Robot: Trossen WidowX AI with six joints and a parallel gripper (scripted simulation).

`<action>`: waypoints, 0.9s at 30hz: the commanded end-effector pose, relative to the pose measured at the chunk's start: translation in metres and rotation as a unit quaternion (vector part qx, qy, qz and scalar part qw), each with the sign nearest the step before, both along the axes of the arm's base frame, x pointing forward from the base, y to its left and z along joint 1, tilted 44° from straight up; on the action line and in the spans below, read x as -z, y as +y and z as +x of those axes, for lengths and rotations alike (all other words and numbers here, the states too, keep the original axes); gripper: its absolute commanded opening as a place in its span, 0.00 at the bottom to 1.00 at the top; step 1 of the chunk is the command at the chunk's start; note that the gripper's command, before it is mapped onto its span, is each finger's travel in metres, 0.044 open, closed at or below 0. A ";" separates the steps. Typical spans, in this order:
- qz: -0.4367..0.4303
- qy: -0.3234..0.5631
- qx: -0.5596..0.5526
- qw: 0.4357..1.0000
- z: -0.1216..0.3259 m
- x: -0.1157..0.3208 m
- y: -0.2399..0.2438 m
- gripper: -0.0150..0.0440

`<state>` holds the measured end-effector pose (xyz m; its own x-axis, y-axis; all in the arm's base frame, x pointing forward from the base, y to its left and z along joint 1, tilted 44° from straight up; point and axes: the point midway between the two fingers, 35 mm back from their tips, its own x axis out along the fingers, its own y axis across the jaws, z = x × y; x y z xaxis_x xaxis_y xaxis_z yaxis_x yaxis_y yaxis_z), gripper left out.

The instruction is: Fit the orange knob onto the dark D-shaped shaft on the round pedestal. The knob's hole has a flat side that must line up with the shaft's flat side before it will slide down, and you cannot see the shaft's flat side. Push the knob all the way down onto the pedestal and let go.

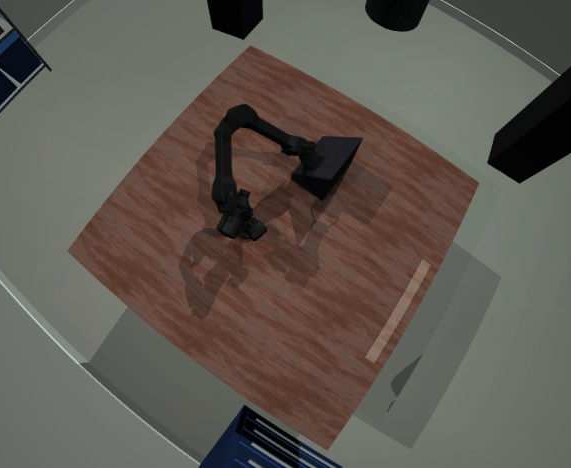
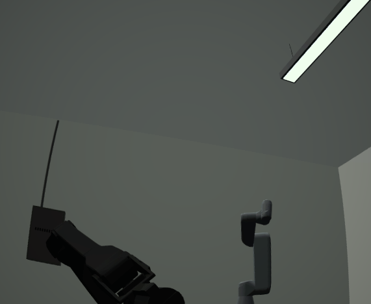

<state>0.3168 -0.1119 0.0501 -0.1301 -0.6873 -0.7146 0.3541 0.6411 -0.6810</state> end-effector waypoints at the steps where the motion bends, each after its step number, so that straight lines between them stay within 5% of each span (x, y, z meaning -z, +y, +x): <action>1: -0.001 -0.016 0.011 1.000 0.003 -0.003 0.003 0.25; 27: -0.002 -0.021 0.015 1.000 0.000 0.011 -0.009 0.25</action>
<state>0.3167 -0.1205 0.0412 -0.1262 -0.6839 -0.7185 0.4065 0.6251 -0.6664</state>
